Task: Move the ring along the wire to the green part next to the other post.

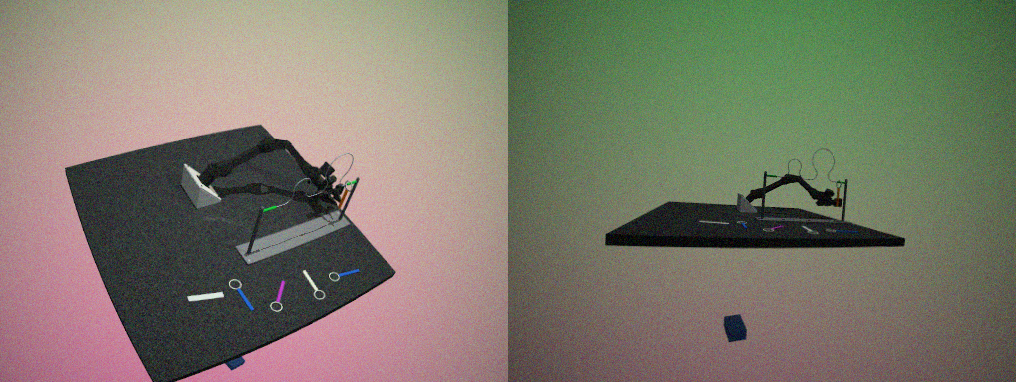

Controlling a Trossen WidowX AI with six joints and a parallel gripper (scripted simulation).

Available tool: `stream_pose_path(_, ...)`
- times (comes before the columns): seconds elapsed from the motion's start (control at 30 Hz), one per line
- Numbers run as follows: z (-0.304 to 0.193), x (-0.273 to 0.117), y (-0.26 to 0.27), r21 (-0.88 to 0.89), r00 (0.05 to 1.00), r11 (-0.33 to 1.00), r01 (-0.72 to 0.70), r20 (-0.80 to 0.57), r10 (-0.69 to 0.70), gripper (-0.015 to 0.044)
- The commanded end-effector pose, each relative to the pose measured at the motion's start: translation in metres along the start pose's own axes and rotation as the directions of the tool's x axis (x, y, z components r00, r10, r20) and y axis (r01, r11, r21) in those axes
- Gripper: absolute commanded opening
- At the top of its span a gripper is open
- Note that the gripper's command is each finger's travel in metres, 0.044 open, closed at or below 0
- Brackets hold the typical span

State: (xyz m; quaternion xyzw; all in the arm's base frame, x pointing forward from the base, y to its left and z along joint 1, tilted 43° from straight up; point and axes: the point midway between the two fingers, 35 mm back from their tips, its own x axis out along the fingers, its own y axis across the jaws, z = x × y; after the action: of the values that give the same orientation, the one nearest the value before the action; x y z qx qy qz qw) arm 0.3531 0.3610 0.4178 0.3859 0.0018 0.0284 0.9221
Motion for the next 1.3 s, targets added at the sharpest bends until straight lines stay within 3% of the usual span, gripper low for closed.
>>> stream_pose_path(0.0,0.001,0.006,0.001,-0.002,1.0,1.0,-0.002,0.0,0.002,0.016)
stream_pose_path(0.63,0.002,0.035,0.0,-0.003,1.0,1.0,-0.004,0.002,0.004,0.016)
stream_pose_path(1.27,0.002,0.036,0.0,-0.003,1.0,1.0,-0.004,0.002,0.004,0.016)
